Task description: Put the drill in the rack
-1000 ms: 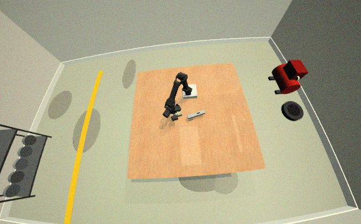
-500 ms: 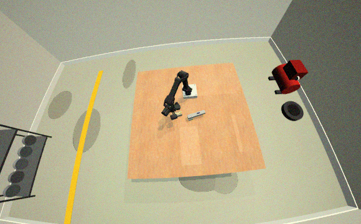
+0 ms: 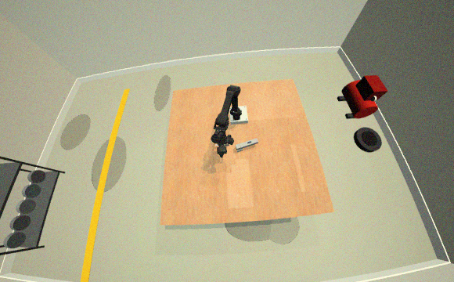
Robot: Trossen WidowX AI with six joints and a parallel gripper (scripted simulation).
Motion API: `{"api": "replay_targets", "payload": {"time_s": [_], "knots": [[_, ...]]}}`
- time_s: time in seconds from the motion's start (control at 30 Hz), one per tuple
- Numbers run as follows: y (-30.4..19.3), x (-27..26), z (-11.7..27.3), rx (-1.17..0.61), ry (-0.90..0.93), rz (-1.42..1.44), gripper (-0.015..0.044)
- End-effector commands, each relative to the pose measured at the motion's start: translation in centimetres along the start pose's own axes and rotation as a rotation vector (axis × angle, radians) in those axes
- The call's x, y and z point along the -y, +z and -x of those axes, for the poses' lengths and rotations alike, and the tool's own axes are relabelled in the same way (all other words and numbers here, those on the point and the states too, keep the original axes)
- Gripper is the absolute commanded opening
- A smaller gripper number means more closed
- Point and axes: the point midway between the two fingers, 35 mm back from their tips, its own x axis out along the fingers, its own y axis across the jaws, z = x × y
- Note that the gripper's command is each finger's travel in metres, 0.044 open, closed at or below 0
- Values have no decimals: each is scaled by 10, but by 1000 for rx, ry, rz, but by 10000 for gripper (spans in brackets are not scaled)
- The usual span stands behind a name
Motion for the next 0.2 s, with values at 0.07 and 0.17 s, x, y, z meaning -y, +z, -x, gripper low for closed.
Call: {"api": "replay_targets", "payload": {"time_s": [0.07,0.17], "knots": [[29,71,50,34,-289,-100,440],[45,99,79,78,-419,-147,440]]}}
